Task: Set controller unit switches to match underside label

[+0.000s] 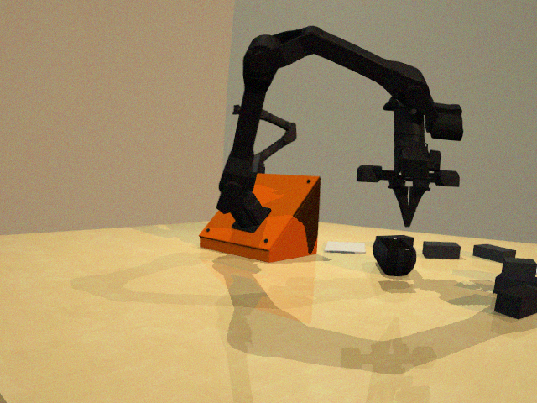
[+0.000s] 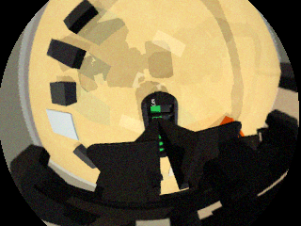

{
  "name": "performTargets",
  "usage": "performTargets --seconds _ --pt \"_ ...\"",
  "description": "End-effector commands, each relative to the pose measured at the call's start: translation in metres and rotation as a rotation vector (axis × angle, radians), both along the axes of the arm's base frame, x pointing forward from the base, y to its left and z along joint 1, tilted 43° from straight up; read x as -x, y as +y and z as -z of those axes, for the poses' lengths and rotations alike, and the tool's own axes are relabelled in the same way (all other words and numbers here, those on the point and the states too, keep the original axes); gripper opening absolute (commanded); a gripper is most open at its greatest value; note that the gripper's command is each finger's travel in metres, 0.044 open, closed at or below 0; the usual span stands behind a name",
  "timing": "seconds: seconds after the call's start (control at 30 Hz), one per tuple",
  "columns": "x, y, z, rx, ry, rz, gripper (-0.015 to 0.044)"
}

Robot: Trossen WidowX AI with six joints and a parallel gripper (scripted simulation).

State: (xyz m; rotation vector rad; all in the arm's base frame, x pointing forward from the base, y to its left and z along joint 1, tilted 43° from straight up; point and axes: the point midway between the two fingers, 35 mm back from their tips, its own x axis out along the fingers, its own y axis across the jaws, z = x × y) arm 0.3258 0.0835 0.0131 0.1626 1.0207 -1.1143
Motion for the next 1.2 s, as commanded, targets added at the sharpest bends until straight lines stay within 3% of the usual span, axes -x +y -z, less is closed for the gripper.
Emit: performTargets --seconds 0.0,0.17,0.77,1.17 --pt "0.007 0.004 0.003 -0.002 0.007 0.009 0.0" --pt "0.039 0.026 0.021 -0.002 0.007 0.01 0.0" --pt "0.039 0.026 0.021 -0.002 0.007 0.01 0.0" --pt "0.068 -0.007 0.023 -0.096 -0.079 -0.078 0.0"
